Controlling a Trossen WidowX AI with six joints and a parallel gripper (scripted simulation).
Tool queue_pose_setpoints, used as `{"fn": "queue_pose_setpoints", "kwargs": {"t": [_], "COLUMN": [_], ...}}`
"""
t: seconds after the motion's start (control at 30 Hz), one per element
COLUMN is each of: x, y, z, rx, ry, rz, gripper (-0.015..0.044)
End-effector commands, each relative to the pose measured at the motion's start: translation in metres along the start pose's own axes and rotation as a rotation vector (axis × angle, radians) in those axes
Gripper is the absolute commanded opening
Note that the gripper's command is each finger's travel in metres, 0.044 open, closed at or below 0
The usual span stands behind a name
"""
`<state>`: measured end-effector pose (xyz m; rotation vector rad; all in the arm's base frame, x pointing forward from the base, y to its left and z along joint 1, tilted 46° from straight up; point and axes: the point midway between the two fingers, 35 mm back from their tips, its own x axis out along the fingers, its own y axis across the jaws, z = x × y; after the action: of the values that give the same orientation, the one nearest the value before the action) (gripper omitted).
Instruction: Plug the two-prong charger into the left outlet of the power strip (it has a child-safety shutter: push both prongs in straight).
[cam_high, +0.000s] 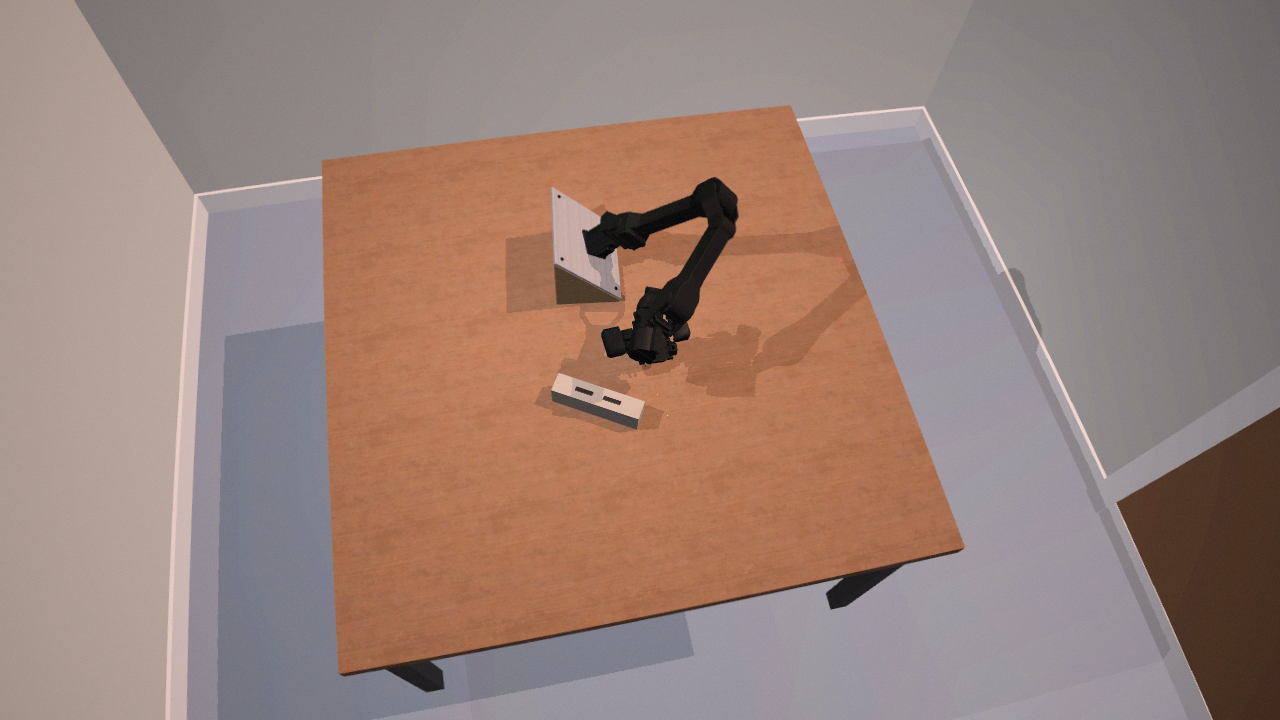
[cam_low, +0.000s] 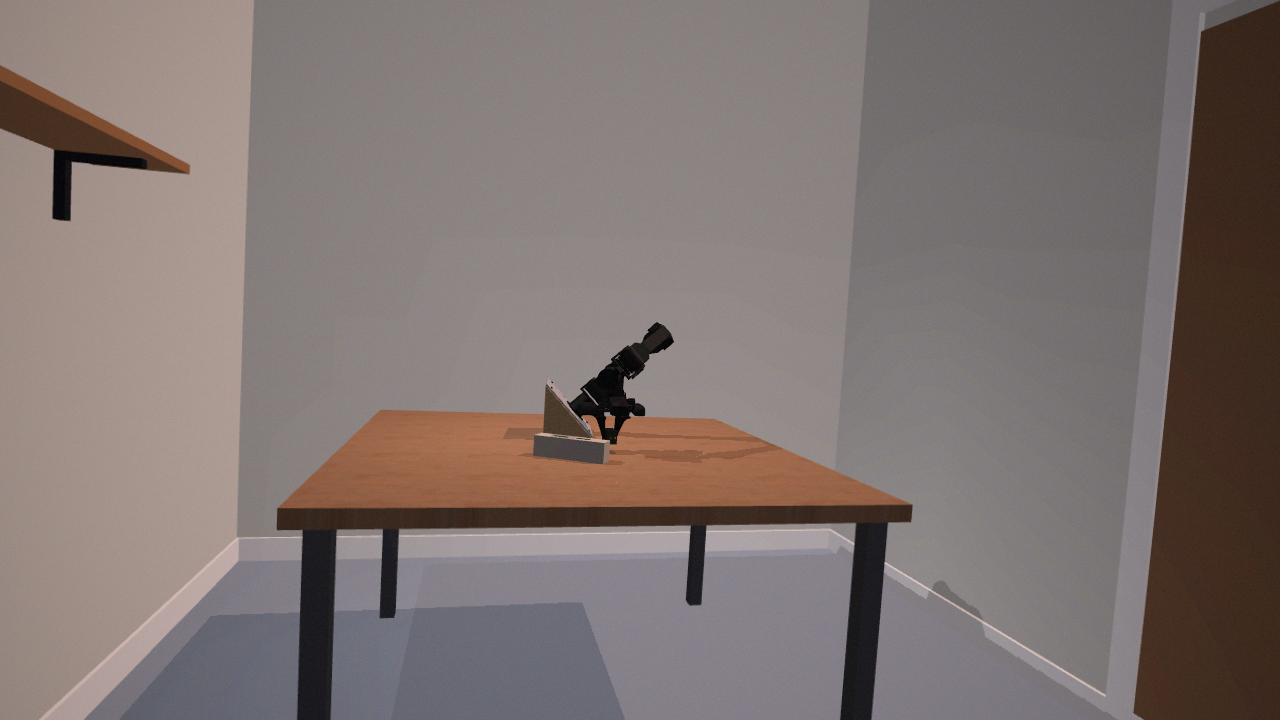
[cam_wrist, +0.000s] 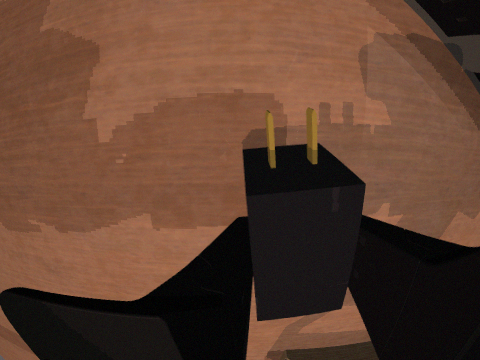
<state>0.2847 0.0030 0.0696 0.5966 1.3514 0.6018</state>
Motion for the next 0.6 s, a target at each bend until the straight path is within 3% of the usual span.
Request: {"fn": "queue_pose_setpoints", "kwargs": {"t": [0.0,0.57], "x": [0.001,0.009], "y": [-0.004,-0.019], "z": [0.002,0.005], "rx": [0.072,0.359], "ry": [-0.004,0.004], "rz": [0.008,0.026], "gripper": [0.0,0.0]}}
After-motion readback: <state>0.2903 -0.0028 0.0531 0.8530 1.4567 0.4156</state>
